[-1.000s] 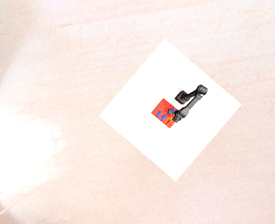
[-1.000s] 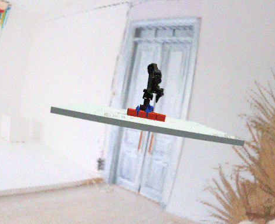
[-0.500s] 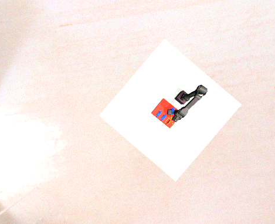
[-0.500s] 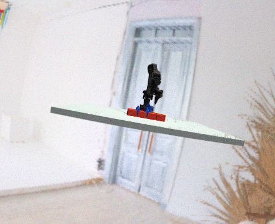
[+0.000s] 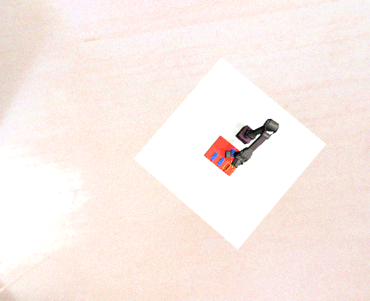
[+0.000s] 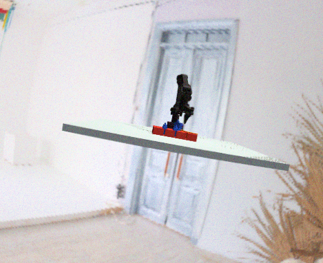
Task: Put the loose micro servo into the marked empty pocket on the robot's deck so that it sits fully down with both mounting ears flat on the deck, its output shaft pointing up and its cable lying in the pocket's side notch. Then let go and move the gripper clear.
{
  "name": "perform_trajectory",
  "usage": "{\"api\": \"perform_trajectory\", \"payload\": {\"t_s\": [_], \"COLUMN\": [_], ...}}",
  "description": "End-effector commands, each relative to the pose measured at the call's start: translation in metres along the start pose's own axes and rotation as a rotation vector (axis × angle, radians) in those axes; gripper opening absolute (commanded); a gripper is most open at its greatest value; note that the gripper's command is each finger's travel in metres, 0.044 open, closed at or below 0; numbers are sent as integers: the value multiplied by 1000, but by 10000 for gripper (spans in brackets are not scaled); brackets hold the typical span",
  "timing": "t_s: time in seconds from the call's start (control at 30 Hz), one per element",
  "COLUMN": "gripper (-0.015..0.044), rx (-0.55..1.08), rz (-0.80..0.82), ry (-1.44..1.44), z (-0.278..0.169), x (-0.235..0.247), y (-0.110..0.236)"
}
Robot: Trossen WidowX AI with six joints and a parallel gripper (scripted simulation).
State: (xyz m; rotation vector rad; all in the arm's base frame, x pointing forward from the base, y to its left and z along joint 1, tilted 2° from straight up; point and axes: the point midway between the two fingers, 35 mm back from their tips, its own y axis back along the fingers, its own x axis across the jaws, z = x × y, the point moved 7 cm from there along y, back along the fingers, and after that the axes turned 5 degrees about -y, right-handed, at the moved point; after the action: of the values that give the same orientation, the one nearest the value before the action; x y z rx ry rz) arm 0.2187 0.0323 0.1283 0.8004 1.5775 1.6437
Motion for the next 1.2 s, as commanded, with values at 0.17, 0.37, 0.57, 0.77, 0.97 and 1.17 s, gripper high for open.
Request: {"api": "perform_trajectory", "payload": {"t_s": [0.17,0.37,0.57,0.77,0.97,1.17], "gripper": [335,177,98,0,0,0], "rx": [15,15,15,15,15,15], "rz": [1,1,1,1,1,1], "ry": [5,5,5,5,5,5], "z": [-2,-2,-2,-1,-9,-11], "x": [0,0,0,0,4,5], "y": [-8,-8,-8,5,22,22]}}
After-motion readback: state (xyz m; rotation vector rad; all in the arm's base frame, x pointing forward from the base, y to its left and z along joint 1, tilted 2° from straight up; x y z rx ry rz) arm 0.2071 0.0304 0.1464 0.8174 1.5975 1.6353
